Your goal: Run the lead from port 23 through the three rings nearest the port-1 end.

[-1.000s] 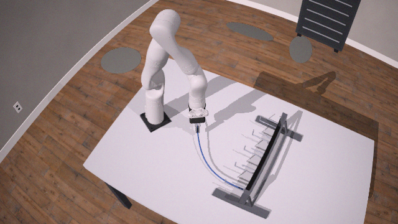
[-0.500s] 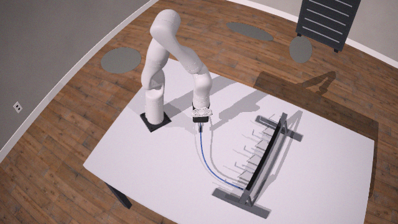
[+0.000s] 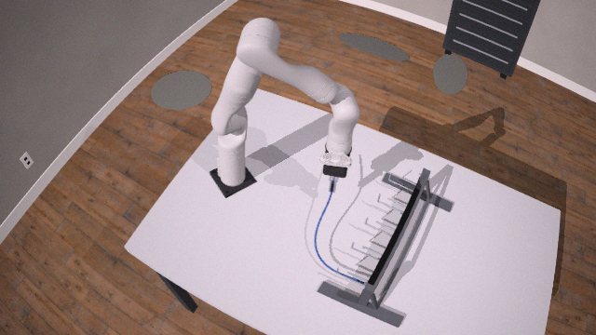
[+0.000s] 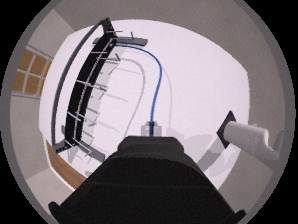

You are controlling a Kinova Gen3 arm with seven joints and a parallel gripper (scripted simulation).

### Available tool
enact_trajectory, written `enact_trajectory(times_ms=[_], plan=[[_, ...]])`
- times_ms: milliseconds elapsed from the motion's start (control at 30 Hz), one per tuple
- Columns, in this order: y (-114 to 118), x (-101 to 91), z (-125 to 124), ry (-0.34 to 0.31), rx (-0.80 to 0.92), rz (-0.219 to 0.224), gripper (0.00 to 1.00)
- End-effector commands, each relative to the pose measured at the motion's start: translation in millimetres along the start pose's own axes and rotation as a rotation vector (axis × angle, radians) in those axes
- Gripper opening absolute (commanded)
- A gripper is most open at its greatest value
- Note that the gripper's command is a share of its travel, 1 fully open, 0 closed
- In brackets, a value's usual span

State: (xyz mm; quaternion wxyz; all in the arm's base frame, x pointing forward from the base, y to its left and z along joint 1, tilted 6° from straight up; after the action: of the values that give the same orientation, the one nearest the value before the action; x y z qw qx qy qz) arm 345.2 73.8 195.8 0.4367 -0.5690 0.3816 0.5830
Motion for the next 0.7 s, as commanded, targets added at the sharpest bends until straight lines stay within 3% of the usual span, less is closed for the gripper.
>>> enact_trajectory(times_ms=[0, 67, 133, 467, 667], plan=[[-35.7, -10.3, 16.8, -0.015, 0.015, -0.017, 0.0], [-54.8, -19.0, 21.7, -0.016, 0.054, -0.017, 0.0], [-54.8, -19.0, 21.7, -0.016, 0.054, -0.017, 0.0], [-143.2, -58.1, 43.2, -0.017, 0.231, -0.015, 0.0], [-169.2, -69.4, 49.2, -0.018, 0.281, -0.015, 0.0]])
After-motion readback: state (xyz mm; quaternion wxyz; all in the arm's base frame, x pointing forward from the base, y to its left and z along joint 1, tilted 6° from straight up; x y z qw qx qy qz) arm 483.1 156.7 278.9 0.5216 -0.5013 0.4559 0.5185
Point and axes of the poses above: the point where the finger pads meet when closed, its own x axis out along the fingers, its own y axis across the jaws, z = x × y, the point moved 7 cm from there along -x, back along the fingers, and after that the axes turned 2 degrees about x, right-handed, at the moved point
